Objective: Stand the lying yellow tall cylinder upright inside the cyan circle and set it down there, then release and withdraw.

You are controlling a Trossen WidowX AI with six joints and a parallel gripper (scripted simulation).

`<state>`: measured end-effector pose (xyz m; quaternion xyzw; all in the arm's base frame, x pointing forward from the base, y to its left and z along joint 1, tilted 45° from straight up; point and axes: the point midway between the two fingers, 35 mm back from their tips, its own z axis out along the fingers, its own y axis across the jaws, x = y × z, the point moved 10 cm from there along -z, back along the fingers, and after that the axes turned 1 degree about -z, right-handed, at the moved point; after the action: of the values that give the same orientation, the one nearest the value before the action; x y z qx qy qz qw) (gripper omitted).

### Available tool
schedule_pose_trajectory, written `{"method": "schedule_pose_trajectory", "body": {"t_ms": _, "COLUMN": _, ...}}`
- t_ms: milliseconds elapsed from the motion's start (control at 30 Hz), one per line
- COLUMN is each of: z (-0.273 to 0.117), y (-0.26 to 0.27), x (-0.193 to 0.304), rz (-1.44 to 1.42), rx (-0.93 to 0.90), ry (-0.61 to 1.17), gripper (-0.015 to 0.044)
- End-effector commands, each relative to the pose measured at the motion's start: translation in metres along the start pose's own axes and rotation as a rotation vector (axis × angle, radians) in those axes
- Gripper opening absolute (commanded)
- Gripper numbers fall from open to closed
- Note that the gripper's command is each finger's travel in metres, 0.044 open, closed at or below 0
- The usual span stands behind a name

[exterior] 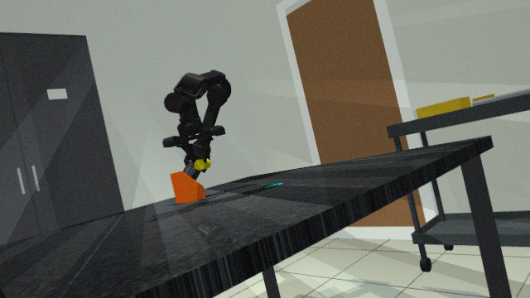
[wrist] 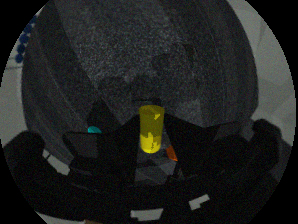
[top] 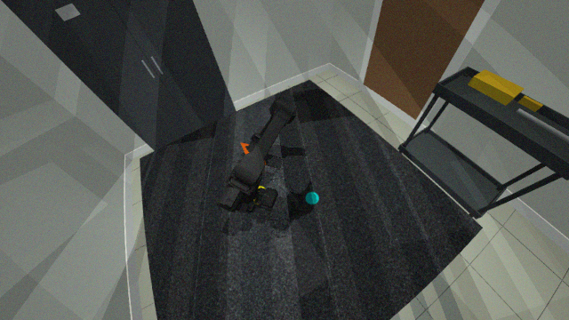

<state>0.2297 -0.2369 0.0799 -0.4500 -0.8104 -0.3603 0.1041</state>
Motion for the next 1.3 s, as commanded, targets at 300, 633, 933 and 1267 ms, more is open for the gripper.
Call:
{"method": "schedule_pose_trajectory", "body": {"t_ms": 300, "z": -0.010, "y": 0.039, "x": 0.011, "rz": -0.093, "rx": 0.006, "ry": -0.020, "gripper": 0.0105}}
{"method": "schedule_pose_trajectory", "body": {"t_ms": 633, "z": -0.014, "y": 0.067, "x": 0.023, "rz": -0.155, "rx": 0.008, "ry": -0.024, "gripper": 0.0105}}
{"method": "schedule_pose_trajectory", "body": {"t_ms": 933, "z": -0.016, "y": 0.092, "x": 0.035, "rz": -0.213, "rx": 0.009, "ry": -0.025, "gripper": 0.0105}}
{"method": "schedule_pose_trajectory", "body": {"t_ms": 1267, "z": -0.018, "y": 0.118, "x": 0.052, "rz": -0.277, "rx": 0.008, "ry": -0.024, "gripper": 0.0105}}
